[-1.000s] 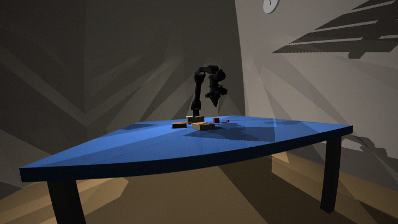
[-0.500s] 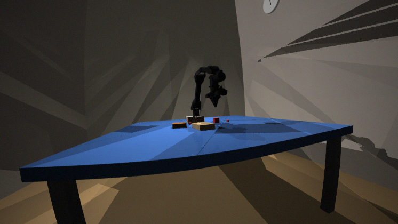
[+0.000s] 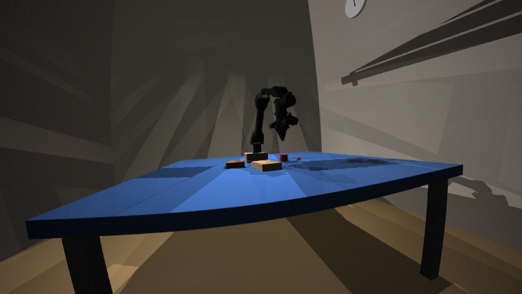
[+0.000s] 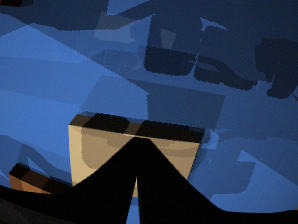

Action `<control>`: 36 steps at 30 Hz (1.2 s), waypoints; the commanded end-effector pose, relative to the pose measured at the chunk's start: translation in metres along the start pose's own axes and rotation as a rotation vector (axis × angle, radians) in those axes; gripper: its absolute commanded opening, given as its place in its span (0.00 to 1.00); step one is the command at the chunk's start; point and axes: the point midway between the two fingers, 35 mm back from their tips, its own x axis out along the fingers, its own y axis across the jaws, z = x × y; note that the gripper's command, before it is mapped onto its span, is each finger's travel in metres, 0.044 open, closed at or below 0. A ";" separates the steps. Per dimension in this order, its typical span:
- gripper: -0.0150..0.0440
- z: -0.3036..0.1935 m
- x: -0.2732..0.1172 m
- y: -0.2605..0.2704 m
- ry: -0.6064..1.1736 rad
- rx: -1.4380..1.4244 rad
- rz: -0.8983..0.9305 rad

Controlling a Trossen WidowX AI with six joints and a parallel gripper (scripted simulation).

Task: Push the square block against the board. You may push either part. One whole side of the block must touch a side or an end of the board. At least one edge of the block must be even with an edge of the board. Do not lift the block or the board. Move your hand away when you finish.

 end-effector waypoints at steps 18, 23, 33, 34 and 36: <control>0.25 -0.066 0.012 0.061 0.010 0.602 0.003; 0.25 -0.081 0.017 0.081 0.013 0.774 0.003; 0.25 -0.103 0.030 0.125 0.019 1.119 0.004; 0.25 -0.105 0.031 0.129 0.019 1.153 0.004; 0.25 -0.108 0.034 0.139 0.021 1.222 0.004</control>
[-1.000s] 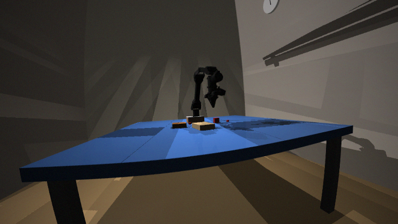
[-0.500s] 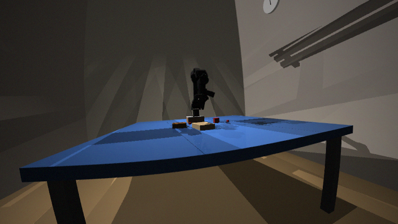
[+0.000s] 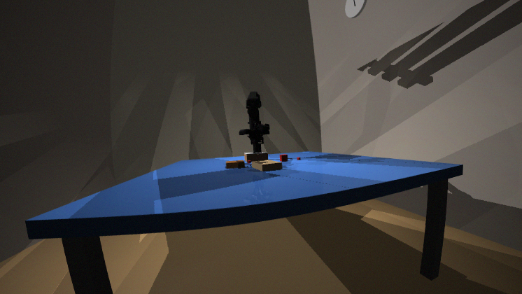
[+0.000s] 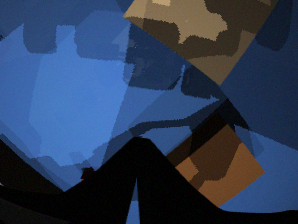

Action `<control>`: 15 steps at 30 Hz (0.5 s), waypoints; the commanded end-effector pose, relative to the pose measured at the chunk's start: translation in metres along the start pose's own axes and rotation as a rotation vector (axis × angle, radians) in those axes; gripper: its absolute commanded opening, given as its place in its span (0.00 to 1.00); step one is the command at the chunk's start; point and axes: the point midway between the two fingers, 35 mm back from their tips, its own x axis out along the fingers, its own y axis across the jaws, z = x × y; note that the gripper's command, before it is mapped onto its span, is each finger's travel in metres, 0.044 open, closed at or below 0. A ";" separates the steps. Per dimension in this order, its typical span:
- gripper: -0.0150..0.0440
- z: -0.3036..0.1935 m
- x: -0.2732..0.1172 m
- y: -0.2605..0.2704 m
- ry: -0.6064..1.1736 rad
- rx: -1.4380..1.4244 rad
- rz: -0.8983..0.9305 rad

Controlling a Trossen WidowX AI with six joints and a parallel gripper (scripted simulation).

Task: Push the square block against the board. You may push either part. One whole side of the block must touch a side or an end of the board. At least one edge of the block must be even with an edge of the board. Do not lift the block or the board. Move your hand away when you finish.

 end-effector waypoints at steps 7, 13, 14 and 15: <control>0.25 -0.045 0.016 0.008 0.009 0.331 -0.004; 0.25 -0.072 0.027 0.017 0.012 0.537 -0.005; 0.25 -0.076 0.029 0.019 0.012 0.572 -0.005; 0.25 -0.080 0.031 0.020 0.013 0.606 -0.005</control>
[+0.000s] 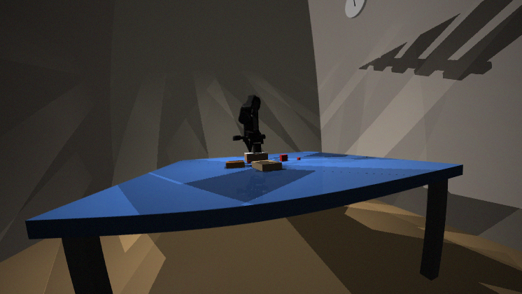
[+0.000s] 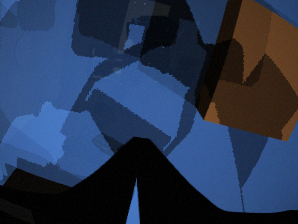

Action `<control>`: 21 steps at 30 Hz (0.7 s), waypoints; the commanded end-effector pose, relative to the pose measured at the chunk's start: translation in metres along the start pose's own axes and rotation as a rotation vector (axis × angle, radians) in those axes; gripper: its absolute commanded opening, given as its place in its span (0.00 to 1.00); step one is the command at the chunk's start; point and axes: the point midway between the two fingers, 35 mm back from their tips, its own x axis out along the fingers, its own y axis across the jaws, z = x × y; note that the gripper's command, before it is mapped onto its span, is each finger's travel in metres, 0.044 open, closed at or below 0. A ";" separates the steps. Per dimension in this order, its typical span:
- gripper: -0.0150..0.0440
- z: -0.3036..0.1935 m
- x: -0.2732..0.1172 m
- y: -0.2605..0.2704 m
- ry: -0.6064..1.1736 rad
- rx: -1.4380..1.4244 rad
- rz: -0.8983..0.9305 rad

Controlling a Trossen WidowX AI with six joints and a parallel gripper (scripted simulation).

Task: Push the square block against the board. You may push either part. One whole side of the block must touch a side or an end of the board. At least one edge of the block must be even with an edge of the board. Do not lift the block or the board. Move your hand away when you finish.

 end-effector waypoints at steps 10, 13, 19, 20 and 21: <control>0.25 -0.027 0.025 -0.003 0.005 0.210 -0.006; 0.25 -0.028 0.065 -0.004 0.005 0.210 -0.006; 0.25 -0.029 0.068 -0.004 0.005 0.210 -0.006; 0.25 -0.029 0.068 -0.004 0.005 0.210 -0.006; 0.25 -0.030 0.068 -0.004 0.006 0.210 -0.006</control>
